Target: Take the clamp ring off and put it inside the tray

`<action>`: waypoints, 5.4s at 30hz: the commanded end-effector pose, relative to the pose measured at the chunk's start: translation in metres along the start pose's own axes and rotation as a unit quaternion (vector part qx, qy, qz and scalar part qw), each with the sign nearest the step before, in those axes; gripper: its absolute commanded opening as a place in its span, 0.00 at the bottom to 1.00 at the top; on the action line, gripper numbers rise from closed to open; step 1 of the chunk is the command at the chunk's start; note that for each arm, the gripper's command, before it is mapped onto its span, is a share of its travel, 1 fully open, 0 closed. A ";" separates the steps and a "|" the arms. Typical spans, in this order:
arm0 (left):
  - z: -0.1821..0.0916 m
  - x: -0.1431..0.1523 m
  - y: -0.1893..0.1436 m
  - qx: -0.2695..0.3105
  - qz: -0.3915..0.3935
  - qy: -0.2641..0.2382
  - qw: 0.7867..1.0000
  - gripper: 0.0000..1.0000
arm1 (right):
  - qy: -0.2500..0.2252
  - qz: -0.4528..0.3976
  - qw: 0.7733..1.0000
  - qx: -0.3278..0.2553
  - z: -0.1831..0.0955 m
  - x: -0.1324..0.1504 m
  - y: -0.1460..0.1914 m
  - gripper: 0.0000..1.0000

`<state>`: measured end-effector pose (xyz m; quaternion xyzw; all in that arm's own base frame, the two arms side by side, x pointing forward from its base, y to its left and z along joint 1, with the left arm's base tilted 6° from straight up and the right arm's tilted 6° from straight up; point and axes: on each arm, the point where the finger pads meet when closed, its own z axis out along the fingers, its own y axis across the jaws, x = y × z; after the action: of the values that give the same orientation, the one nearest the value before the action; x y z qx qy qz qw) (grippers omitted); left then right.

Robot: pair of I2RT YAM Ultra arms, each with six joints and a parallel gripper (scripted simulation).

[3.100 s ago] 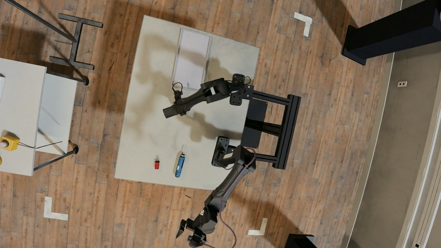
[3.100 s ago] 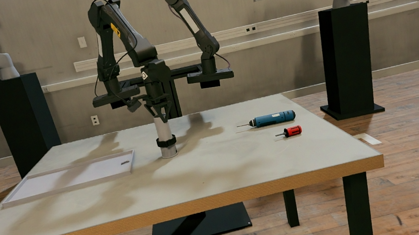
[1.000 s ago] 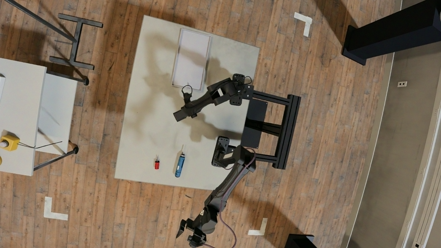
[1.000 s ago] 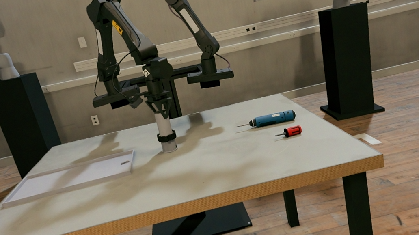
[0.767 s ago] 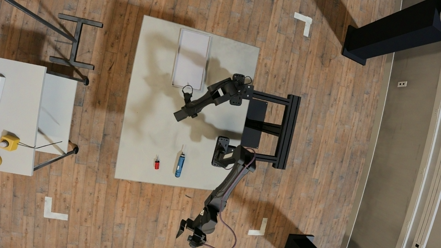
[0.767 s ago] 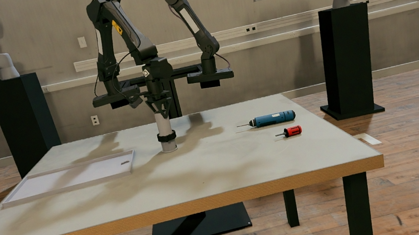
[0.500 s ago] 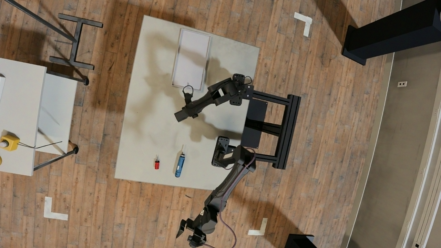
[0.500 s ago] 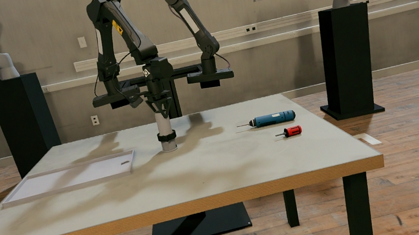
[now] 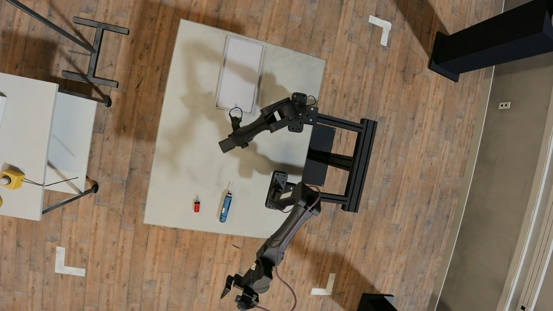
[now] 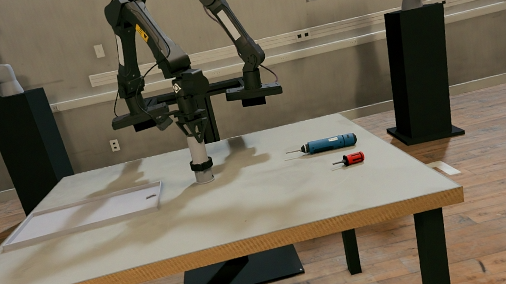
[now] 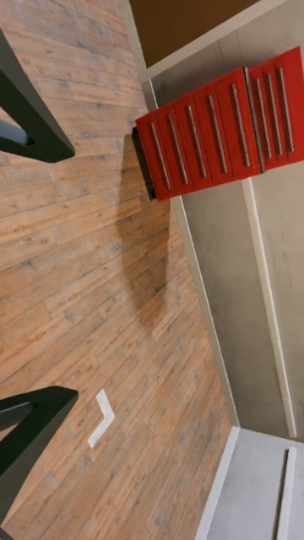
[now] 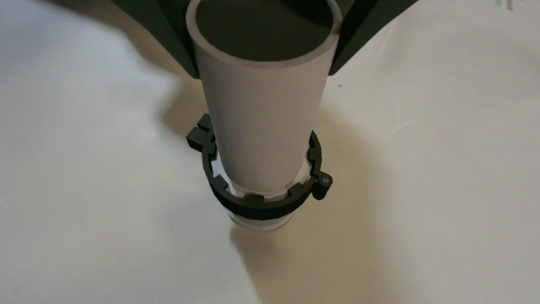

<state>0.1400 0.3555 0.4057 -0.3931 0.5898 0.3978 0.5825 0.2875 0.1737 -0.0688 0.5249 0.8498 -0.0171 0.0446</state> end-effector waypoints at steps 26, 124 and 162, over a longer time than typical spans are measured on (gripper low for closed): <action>-0.002 -0.008 0.003 -0.007 -0.006 -0.011 1.000 1.00 | -0.002 -0.010 1.000 0.008 -0.008 0.006 -0.010 0.48; -0.002 -0.008 0.003 -0.007 -0.006 -0.011 1.000 1.00 | 0.000 -0.004 1.000 -0.004 -0.003 0.002 0.002 0.54; -0.002 -0.008 0.003 -0.007 -0.006 -0.011 1.000 1.00 | 0.000 -0.004 1.000 -0.004 -0.003 0.002 0.002 0.67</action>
<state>0.1400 0.3555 0.4057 -0.3931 0.5898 0.3978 0.5825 0.2852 0.1737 -0.0689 0.5238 0.8506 -0.0182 0.0437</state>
